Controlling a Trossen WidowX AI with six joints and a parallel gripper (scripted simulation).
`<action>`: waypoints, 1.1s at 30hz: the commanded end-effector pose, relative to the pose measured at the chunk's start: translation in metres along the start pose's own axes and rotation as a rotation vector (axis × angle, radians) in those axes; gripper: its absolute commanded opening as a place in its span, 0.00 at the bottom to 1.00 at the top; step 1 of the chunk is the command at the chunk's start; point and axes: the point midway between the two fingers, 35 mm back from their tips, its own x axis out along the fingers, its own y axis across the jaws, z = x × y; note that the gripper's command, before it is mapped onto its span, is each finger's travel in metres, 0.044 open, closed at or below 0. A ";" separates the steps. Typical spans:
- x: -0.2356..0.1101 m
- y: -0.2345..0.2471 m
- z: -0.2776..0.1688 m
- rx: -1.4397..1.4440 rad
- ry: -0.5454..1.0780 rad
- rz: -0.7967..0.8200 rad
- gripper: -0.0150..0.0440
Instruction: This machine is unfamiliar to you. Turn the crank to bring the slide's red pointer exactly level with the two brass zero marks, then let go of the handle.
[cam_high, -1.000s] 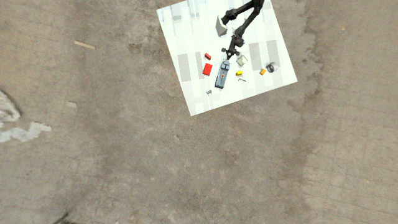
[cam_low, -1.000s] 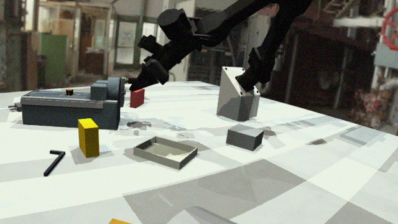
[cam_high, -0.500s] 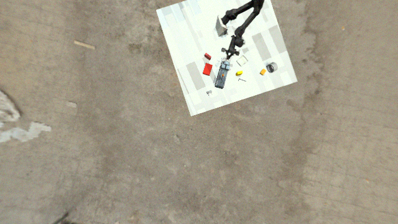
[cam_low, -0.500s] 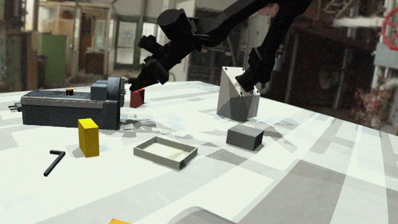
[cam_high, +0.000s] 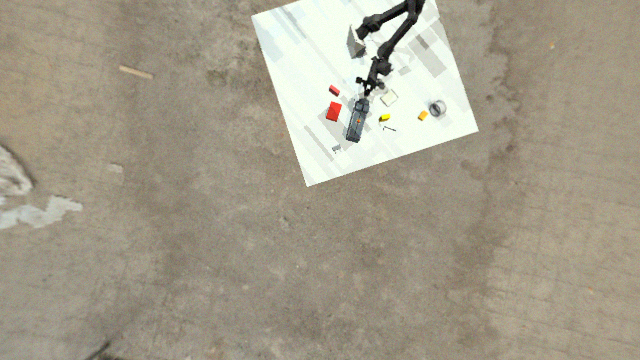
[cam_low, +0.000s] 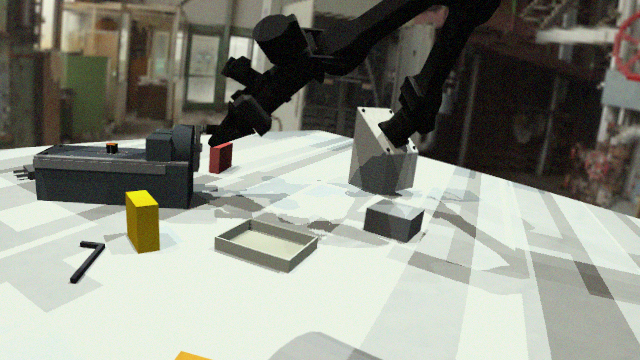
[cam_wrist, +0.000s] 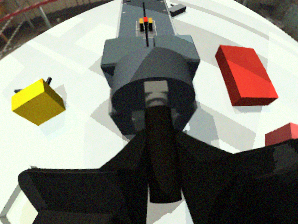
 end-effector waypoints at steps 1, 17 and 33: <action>0.000 -0.009 0.000 0.010 -0.004 -0.023 0.25; 0.000 -0.011 -0.001 0.010 -0.004 -0.023 0.25; 0.001 -0.012 -0.001 0.010 -0.004 -0.023 0.25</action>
